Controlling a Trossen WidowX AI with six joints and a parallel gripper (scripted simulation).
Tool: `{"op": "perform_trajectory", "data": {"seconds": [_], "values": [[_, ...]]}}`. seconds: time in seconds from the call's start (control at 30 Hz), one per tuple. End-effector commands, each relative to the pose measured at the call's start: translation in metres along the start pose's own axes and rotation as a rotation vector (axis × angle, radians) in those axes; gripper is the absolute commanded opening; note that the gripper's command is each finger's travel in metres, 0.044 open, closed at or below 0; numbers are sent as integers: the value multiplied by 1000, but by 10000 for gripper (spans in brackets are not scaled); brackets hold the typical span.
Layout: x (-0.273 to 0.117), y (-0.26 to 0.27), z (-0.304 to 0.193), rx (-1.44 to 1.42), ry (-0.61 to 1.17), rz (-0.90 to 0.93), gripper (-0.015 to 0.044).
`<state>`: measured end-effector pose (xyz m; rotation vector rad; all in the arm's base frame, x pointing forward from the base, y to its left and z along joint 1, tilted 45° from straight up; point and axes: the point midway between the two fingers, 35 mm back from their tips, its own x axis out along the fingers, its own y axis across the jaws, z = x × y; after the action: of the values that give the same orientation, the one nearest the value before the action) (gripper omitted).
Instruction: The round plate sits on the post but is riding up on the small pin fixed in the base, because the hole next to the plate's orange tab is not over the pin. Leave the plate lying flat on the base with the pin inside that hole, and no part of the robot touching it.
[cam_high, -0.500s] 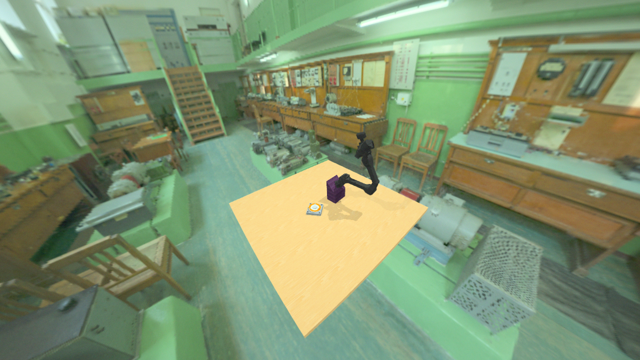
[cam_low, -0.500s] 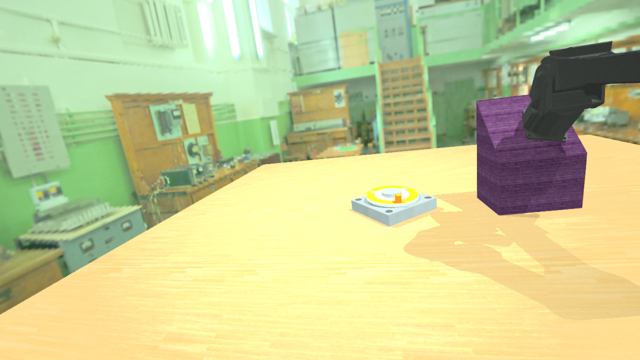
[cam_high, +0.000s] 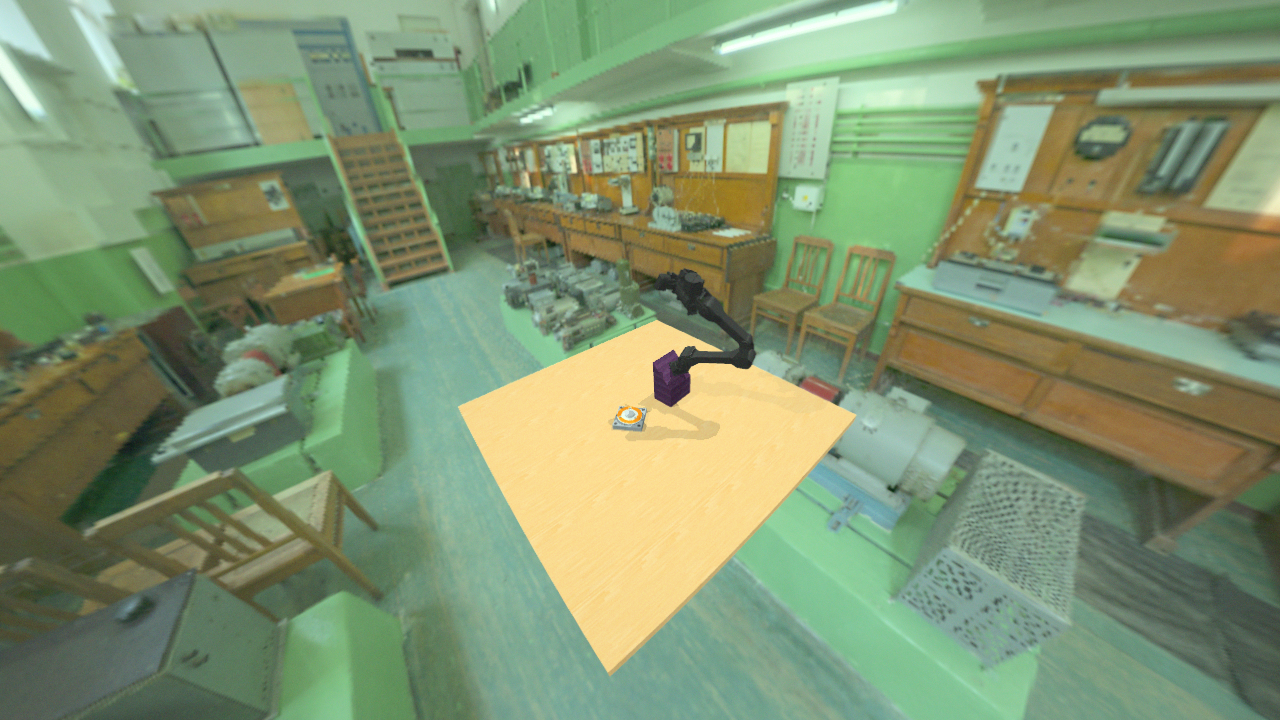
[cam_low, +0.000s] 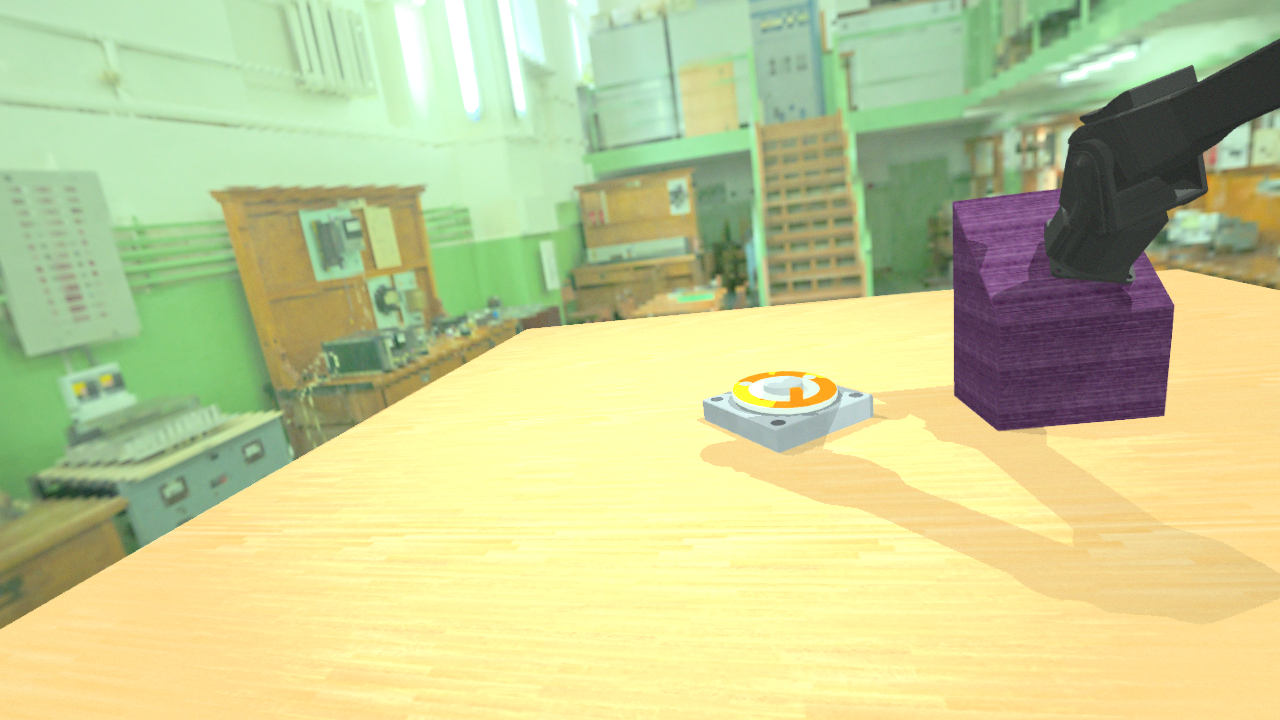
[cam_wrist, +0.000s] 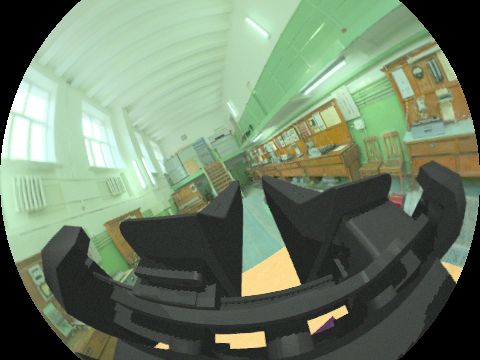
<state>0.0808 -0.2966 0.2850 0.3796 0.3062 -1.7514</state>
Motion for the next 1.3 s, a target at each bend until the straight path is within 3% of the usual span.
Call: {"op": "perform_trajectory", "data": {"seconds": [0.0,0.23,0.4,0.6,0.8,1.0,1.27], "values": [[4,56,-55,-232,170,199,0],[-22,126,-156,-593,437,538,0],[-59,147,-232,-795,648,727,0],[-112,148,-309,-1048,879,975,0],[-192,112,-394,-1340,1234,1326,0],[-245,70,-431,-1456,1515,1539,0],[-251,71,-432,-1459,1527,1547,0]]}}
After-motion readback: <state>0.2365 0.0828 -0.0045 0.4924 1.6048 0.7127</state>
